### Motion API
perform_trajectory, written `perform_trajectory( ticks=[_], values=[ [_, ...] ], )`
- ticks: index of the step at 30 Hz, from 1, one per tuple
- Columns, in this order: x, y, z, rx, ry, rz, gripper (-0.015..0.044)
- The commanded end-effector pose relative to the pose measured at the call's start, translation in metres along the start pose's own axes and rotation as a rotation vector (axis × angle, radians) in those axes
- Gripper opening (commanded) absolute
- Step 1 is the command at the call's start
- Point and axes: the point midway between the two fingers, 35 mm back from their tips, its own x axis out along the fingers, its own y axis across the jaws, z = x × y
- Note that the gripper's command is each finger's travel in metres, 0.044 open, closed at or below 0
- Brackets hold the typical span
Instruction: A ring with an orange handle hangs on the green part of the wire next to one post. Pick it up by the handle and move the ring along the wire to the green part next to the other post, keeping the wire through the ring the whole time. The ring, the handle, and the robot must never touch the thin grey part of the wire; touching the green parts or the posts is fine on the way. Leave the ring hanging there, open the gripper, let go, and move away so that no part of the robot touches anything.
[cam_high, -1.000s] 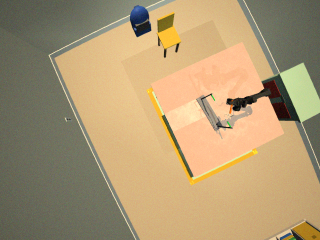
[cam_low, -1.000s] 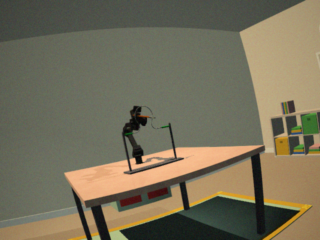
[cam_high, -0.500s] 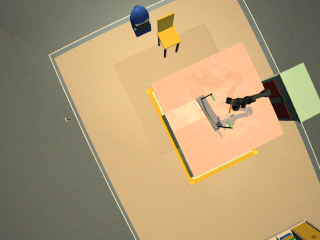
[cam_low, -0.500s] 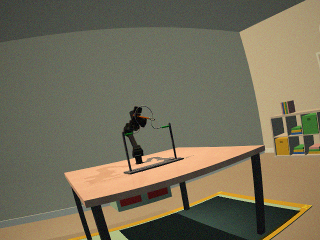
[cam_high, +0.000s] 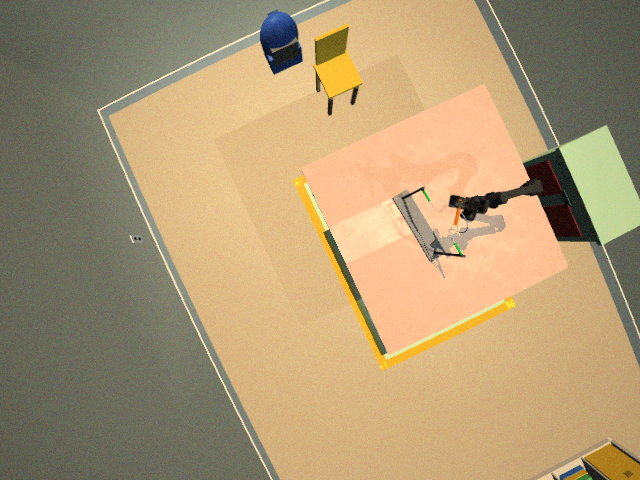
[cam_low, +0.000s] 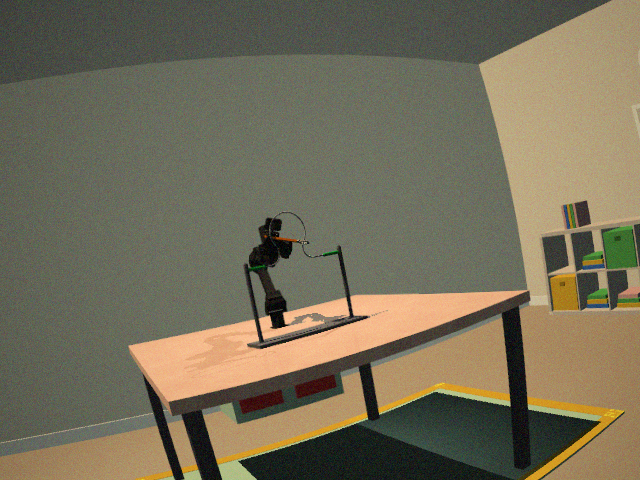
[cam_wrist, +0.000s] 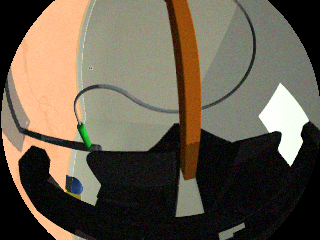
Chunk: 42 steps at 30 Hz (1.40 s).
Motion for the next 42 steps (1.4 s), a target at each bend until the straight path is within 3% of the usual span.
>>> perform_trajectory(
  ticks=[1, 42],
  values=[
    [-0.002, 0.013, 0.001, 0.042, 0.005, 0.034, -0.0150],
    [-0.051, 0.124, 0.059, 0.865, 0.118, 0.511, -0.0150]
  ],
)
